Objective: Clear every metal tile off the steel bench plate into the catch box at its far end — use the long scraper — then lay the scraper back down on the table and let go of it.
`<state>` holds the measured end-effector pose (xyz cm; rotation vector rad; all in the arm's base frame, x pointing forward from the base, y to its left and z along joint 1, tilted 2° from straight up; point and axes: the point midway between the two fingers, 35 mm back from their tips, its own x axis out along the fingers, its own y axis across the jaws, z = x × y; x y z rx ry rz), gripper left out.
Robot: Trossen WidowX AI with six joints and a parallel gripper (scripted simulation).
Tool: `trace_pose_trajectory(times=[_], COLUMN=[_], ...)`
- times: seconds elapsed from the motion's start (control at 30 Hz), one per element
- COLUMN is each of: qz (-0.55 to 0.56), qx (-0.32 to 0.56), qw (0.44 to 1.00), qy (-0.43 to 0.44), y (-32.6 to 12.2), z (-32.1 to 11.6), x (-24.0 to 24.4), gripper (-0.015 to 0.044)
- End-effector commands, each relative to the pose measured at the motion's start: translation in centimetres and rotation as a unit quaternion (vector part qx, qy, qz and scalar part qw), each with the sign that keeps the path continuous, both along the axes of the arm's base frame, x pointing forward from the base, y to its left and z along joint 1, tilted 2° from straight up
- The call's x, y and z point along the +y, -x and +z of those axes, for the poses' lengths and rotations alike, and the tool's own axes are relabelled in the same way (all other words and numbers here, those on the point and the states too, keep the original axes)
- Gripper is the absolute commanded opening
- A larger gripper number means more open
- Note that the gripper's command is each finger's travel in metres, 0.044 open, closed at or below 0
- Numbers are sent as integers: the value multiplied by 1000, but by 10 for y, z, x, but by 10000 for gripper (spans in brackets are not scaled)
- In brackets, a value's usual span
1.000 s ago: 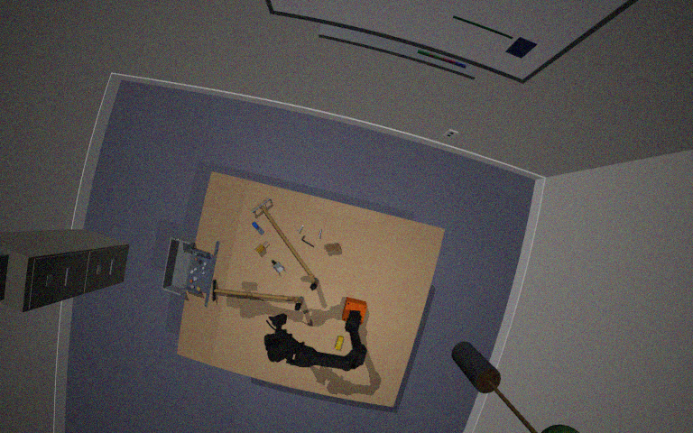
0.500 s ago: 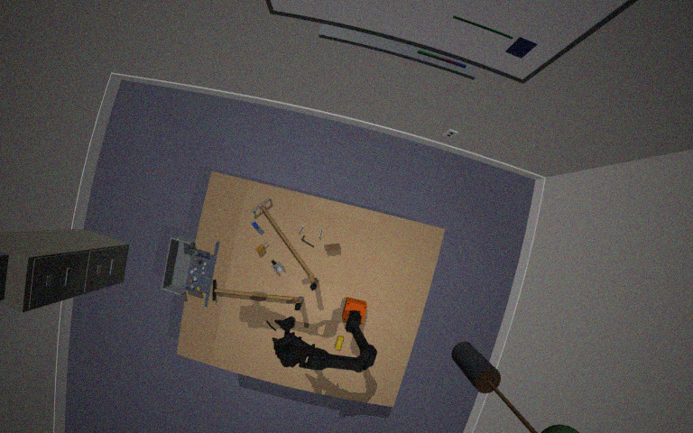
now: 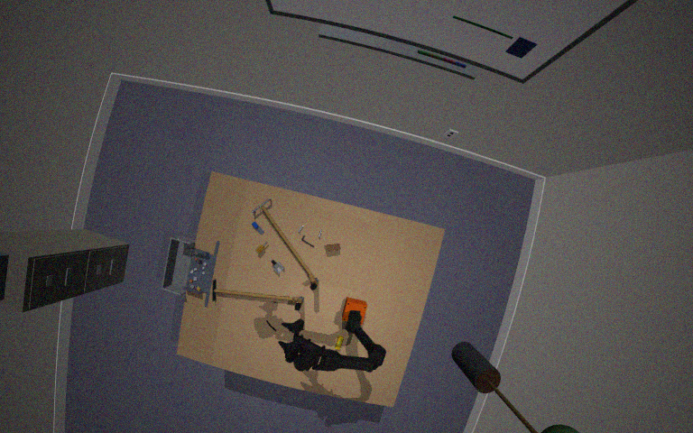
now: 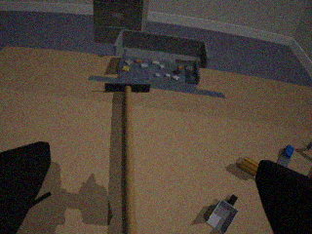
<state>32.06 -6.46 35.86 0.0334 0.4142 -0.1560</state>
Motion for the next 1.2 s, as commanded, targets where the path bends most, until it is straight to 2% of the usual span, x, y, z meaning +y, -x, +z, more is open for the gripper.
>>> trace_pose_trajectory(times=[0.0, 1.17], qz=[-3, -23], qx=[-19, -138], qw=[1000, 990], qy=[0, 12], y=[12, 84], z=[3, 5], x=[2, 11], gripper=[440, 440])
